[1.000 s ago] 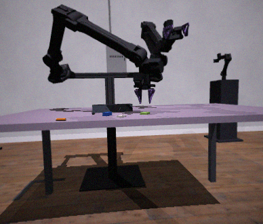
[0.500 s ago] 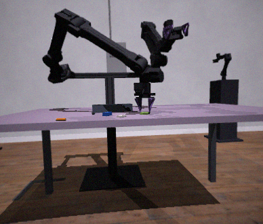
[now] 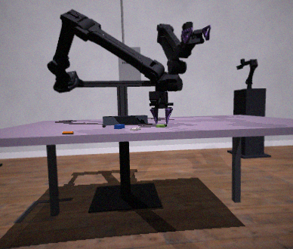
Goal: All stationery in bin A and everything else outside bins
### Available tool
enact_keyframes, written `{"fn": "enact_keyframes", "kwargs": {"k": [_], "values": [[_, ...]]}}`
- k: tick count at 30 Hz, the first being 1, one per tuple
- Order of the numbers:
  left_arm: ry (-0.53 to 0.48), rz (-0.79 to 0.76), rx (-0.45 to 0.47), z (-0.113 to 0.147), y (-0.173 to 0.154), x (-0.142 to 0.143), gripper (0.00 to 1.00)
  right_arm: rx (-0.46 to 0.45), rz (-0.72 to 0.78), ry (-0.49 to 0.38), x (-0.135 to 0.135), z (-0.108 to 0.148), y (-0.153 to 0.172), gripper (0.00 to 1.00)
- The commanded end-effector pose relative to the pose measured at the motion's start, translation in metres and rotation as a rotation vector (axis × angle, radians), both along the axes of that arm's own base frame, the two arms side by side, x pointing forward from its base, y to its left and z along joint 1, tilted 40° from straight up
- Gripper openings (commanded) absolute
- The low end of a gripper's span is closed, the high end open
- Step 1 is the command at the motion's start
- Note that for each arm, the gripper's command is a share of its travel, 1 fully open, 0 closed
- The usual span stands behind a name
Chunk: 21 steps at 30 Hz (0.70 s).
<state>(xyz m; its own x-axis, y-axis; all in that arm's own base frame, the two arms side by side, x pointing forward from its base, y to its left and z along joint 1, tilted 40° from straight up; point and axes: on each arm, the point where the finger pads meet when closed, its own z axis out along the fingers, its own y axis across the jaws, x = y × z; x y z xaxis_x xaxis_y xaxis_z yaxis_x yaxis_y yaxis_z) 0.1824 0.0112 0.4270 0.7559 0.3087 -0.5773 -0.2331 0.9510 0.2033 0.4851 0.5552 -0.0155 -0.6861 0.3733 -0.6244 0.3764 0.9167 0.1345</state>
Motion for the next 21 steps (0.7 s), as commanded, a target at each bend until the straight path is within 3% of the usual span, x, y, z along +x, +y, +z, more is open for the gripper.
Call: {"fn": "enact_keyframes", "kwargs": {"k": [1, 12, 16, 21], "values": [[-0.035, 0.004, 0.005, 0.009, 0.000, -0.007, 1.00, 0.036, -0.007, -0.022, 0.021, 0.010, 0.005, 0.53], [-0.035, 0.004, 0.005, 0.009, 0.000, -0.007, 1.00, 0.010, -0.006, -0.004, 0.016, -0.014, -0.003, 0.53], [-0.035, 0.004, 0.005, 0.009, 0.000, -0.007, 1.00, 0.028, 0.005, -0.016, 0.008, 0.004, 0.008, 0.53], [-0.035, 0.004, 0.005, 0.009, 0.000, -0.007, 1.00, 0.028, 0.005, -0.016, 0.009, 0.004, 0.008, 0.53]]}}
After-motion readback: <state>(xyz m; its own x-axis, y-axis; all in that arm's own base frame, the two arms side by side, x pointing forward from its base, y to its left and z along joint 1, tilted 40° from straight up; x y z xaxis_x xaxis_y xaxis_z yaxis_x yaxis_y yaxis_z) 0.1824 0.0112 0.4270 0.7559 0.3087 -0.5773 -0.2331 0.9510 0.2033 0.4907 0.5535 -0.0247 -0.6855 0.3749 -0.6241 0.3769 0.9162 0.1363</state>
